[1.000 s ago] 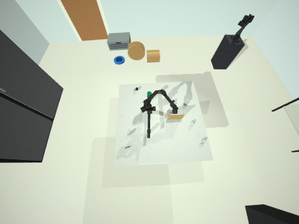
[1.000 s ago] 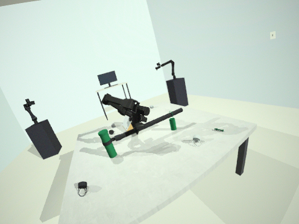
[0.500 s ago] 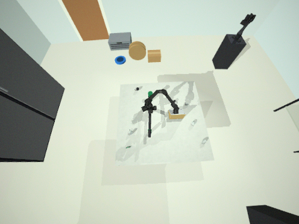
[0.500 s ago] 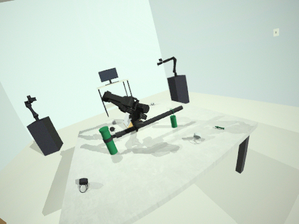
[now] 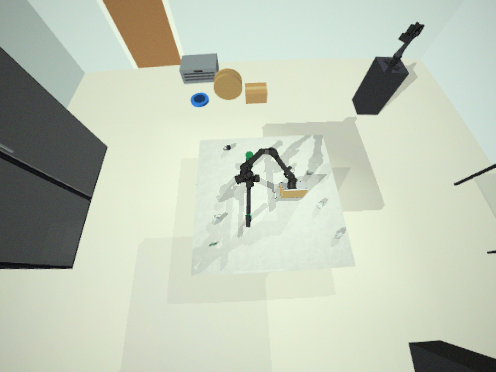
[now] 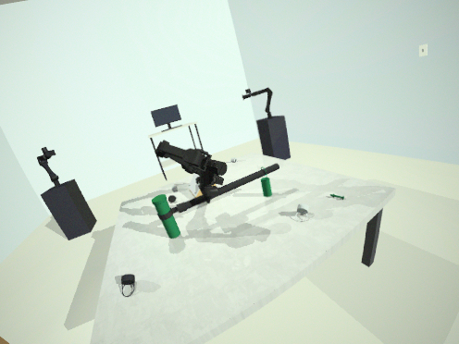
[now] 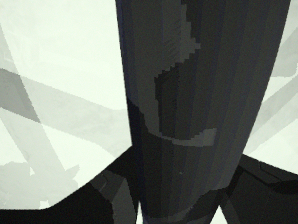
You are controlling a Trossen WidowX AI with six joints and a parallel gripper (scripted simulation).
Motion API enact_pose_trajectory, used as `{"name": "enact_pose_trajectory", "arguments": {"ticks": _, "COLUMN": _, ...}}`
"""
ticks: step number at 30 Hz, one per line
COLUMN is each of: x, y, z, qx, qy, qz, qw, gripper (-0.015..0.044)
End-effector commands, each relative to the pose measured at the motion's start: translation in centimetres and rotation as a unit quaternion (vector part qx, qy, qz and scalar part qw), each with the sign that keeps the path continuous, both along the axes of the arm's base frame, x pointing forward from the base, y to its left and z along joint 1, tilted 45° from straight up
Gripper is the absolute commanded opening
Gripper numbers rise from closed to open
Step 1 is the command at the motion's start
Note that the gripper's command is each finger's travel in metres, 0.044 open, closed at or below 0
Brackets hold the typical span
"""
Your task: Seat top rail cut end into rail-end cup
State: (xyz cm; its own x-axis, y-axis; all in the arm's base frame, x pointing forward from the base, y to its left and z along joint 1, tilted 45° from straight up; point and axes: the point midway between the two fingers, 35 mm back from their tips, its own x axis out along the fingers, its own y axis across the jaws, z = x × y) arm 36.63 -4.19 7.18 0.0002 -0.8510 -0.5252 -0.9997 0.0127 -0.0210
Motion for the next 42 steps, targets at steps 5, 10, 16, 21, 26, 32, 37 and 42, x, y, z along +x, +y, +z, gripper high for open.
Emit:
{"name": "enact_pose_trajectory", "arguments": {"ticks": 5, "x": 0.0, "y": -0.1, "z": 0.2, "qx": 0.0, "qy": 0.0, "qz": 0.0, "qw": 1.0, "gripper": 0.0}}
{"name": "enact_pose_trajectory", "arguments": {"ticks": 10, "x": 0.0, "y": -0.1, "z": 0.2, "qx": 0.0, "qy": 0.0, "qz": 0.0, "qw": 1.0, "gripper": 0.0}}
{"name": "enact_pose_trajectory", "arguments": {"ticks": 16, "x": 0.0, "y": -0.1, "z": 0.2, "qx": 0.0, "qy": 0.0, "qz": 0.0, "qw": 1.0, "gripper": 0.0079}}
{"name": "enact_pose_trajectory", "arguments": {"ticks": 21, "x": 0.0, "y": -0.1, "z": 0.2, "qx": 0.0, "qy": 0.0, "qz": 0.0, "qw": 1.0, "gripper": 0.021}}
{"name": "enact_pose_trajectory", "arguments": {"ticks": 26, "x": 0.1, "y": 0.7, "z": 0.2, "qx": 0.001, "qy": 0.0, "qz": 0.001, "qw": 1.0, "gripper": 0.0341}}
{"name": "enact_pose_trajectory", "arguments": {"ticks": 32, "x": 0.0, "y": 3.7, "z": 0.2, "qx": 0.003, "qy": 0.0, "qz": 0.001, "qw": 1.0, "gripper": 0.044}}
{"name": "enact_pose_trajectory", "arguments": {"ticks": 37, "x": -0.1, "y": 5.5, "z": 0.3, "qx": 0.002, "qy": 0.001, "qz": 0.0, "qw": 1.0, "gripper": 0.044}}
{"name": "enact_pose_trajectory", "arguments": {"ticks": 42, "x": -0.3, "y": 7.6, "z": 1.7, "qx": 0.007, "qy": 0.019, "qz": 0.034, "qw": 0.999, "gripper": 0.044}}
